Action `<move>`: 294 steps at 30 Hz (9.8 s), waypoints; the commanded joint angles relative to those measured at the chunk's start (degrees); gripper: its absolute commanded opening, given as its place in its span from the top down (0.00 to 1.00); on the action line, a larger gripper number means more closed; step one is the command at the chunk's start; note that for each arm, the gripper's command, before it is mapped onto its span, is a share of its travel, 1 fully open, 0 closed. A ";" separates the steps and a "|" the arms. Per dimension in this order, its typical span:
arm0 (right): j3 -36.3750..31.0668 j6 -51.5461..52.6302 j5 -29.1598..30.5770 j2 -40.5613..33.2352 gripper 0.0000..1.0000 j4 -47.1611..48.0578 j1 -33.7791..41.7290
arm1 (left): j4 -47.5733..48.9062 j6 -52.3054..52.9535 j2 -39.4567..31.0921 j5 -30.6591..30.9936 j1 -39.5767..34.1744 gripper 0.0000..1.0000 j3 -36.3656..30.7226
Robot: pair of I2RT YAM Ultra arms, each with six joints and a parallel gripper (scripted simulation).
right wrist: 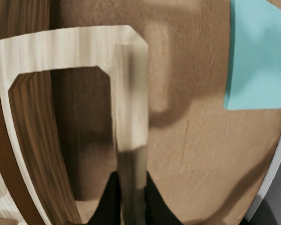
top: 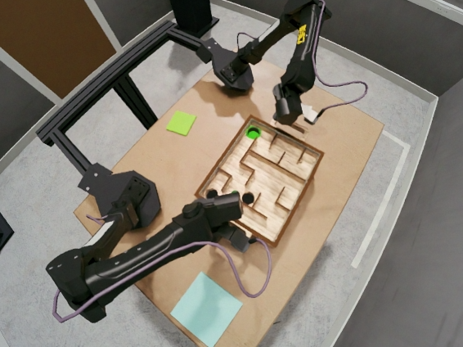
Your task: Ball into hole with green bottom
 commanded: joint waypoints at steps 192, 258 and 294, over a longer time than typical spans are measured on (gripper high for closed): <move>7.43 -0.35 -5.66 2.38 1.00 2.57 5.32 | 9.27 4.06 -0.88 6.03 -2.86 1.00 2.21; 2.59 -2.38 -3.98 -0.21 1.00 8.71 4.21 | 9.08 1.77 -0.55 2.18 -5.35 1.00 3.60; 0.56 -3.54 -3.51 -1.23 1.00 11.28 4.14 | 9.51 1.15 -0.76 0.99 -6.03 1.00 2.82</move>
